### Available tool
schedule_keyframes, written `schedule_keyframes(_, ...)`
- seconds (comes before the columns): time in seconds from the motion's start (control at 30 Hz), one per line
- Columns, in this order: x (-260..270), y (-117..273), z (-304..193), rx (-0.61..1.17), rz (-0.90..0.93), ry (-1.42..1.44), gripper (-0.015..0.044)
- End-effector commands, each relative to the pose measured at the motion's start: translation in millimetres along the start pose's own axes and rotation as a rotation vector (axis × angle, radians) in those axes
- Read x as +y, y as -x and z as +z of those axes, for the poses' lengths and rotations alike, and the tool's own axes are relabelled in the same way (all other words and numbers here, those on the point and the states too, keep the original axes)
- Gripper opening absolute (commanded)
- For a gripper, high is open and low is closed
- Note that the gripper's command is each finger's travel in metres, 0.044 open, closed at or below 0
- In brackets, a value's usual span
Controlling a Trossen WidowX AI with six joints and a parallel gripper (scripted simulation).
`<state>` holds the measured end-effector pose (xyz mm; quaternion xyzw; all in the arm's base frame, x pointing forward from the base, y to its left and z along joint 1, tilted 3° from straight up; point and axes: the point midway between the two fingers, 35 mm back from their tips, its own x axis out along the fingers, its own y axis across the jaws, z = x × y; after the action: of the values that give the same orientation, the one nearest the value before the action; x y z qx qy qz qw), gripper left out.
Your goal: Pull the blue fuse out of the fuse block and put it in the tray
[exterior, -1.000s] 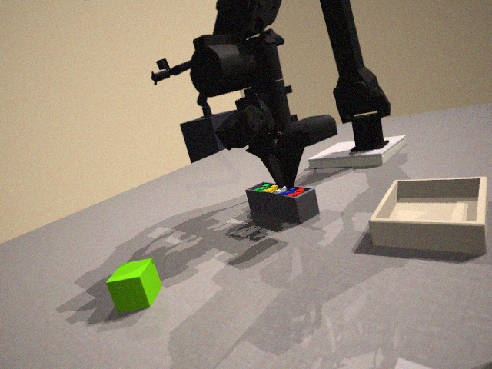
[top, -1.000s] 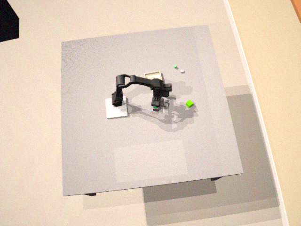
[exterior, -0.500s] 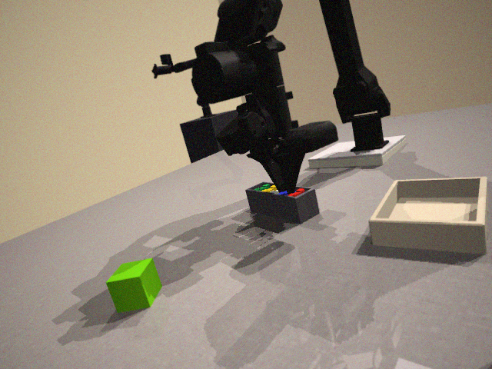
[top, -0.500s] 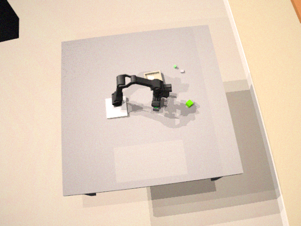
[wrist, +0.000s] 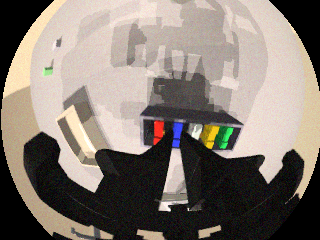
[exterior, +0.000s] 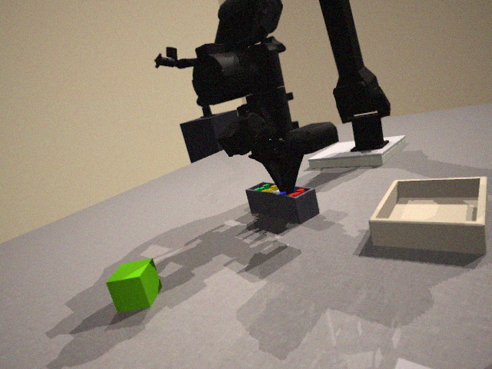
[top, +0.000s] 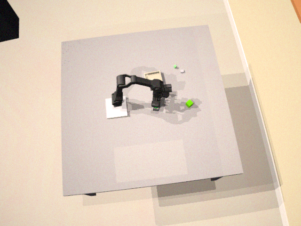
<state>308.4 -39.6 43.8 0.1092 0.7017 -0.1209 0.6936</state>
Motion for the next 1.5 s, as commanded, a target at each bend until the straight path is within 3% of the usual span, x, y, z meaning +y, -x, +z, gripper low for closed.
schedule_keyframes(0.0, 0.0, 0.2, 0.1, 0.000, 0.000, 0.000, 0.0000)
schedule_keyframes(1.47, 0.1, 20.6, 0.9, -0.001, -0.002, -0.002, 0.0000)
